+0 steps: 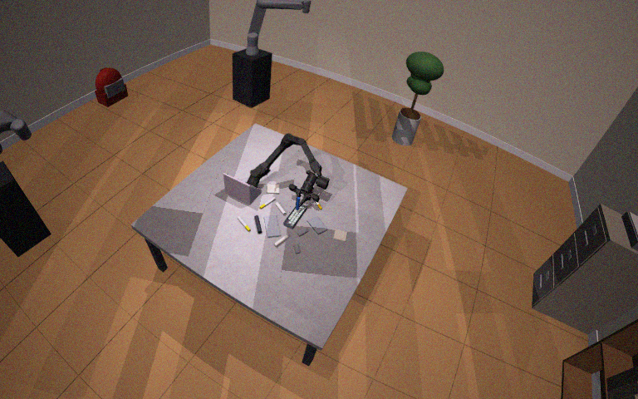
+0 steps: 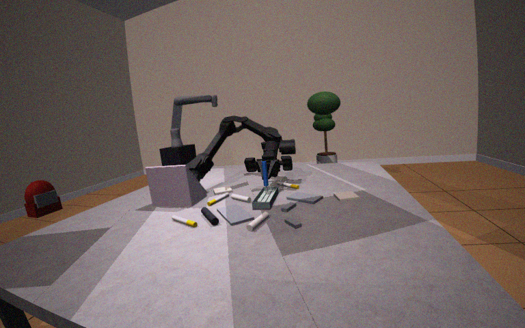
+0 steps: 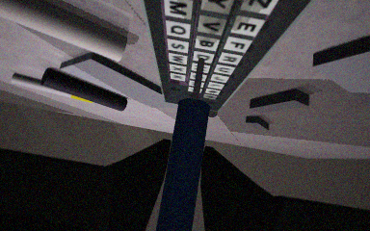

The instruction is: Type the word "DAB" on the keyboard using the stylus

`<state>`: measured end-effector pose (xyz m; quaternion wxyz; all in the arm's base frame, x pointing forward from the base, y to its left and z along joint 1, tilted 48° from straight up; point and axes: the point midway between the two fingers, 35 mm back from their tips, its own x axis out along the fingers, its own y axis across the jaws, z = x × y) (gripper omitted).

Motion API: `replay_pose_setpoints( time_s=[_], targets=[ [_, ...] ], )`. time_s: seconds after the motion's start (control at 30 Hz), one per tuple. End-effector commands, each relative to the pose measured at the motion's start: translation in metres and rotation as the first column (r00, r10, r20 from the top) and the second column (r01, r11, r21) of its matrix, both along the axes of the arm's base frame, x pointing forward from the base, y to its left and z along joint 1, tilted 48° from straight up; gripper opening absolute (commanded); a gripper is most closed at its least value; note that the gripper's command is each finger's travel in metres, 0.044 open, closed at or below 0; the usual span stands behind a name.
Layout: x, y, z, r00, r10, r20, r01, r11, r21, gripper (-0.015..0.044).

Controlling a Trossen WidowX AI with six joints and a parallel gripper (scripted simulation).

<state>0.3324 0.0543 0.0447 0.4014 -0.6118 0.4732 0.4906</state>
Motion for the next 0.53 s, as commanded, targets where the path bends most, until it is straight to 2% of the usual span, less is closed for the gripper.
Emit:
replay_pose_setpoints(
  time_s=[0.0,0.5],
  targets=[
    [0.0042,-0.0151,0.0147,1.0,-0.001,0.009,0.001,1.0,-0.004,0.0081],
    [0.0048,-0.0169,0.015,1.0,-0.011,0.011,0.011,1.0,-0.001,0.0081]
  ],
)
